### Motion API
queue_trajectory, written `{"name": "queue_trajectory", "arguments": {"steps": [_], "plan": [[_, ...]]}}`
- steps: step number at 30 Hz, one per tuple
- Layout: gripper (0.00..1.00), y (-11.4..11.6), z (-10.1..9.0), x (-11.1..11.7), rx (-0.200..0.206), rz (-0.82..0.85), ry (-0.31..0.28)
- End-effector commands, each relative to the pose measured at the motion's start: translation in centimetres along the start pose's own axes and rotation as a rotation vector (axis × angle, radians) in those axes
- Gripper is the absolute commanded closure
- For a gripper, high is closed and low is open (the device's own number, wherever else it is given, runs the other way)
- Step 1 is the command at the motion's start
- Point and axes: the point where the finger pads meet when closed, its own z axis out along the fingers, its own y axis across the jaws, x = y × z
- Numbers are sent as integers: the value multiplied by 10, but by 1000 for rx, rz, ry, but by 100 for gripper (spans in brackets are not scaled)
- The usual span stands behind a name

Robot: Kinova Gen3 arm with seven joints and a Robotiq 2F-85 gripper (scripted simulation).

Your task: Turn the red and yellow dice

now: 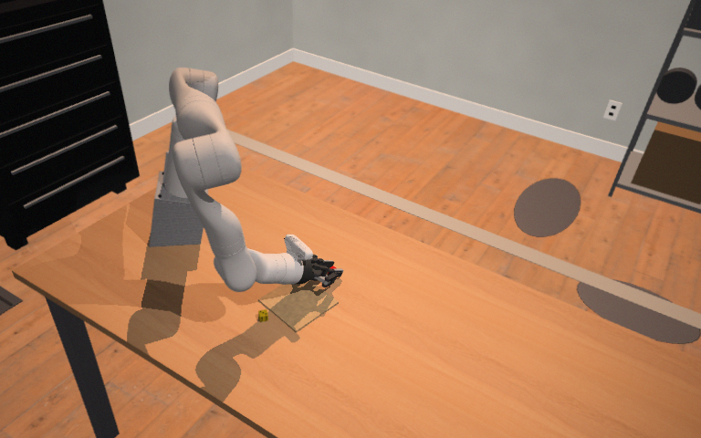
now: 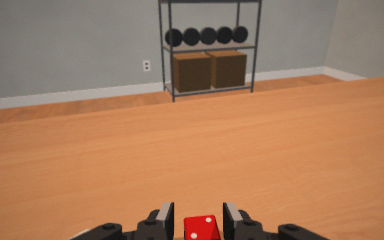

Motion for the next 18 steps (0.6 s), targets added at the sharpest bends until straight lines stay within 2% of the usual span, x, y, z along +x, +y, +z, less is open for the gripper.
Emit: {"name": "queue_trajectory", "arguments": {"steps": [1,10,18], "plan": [[65,0,0,1,-1,-1,0],[65,0,-1,1,-1,-1,0],[65,0,-14,1,-1,-1,0]]}}
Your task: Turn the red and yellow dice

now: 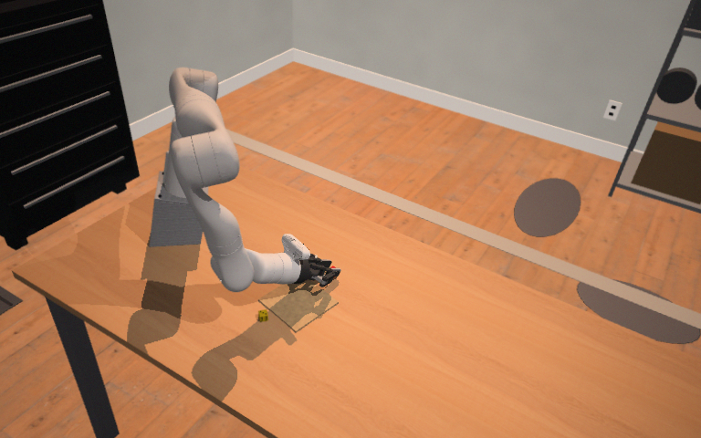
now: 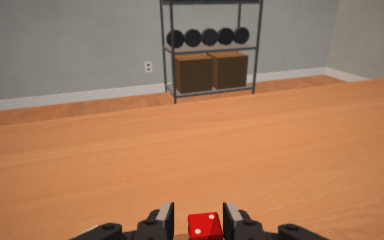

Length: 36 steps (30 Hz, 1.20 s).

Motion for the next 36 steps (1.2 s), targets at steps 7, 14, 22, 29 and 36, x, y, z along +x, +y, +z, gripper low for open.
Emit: {"name": "queue_trajectory", "arguments": {"steps": [7,14,22,29,36], "plan": [[65,3,-32,0,-6,-3,-3],[65,2,-42,0,-6,-3,-3],[65,2,-45,4,-6,-3,-3],[65,2,-57,27,-6,-3,-3],[65,2,-66,45,-6,-3,-3]]}}
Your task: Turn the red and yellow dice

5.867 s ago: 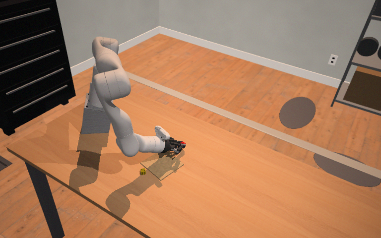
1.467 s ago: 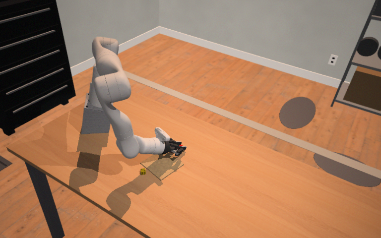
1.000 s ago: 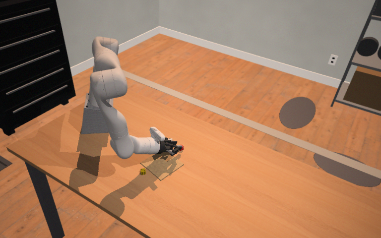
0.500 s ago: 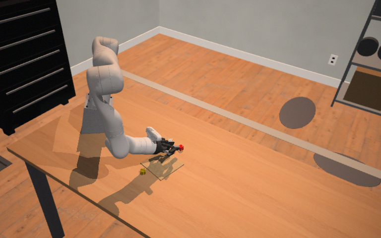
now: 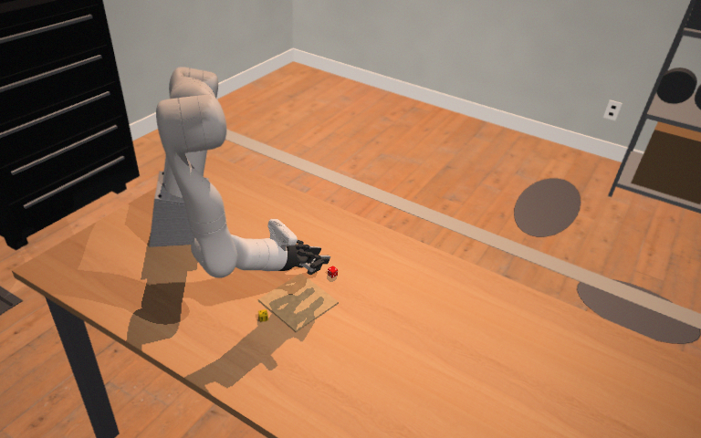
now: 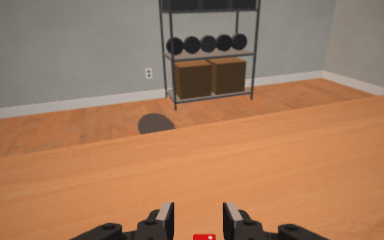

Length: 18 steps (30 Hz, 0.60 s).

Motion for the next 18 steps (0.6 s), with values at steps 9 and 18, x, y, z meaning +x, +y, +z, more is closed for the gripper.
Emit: {"name": "queue_trajectory", "arguments": {"steps": [9,18], "plan": [[65,4,-11,16,-6,-14,-8],[65,4,-10,17,-6,-14,-26]]}}
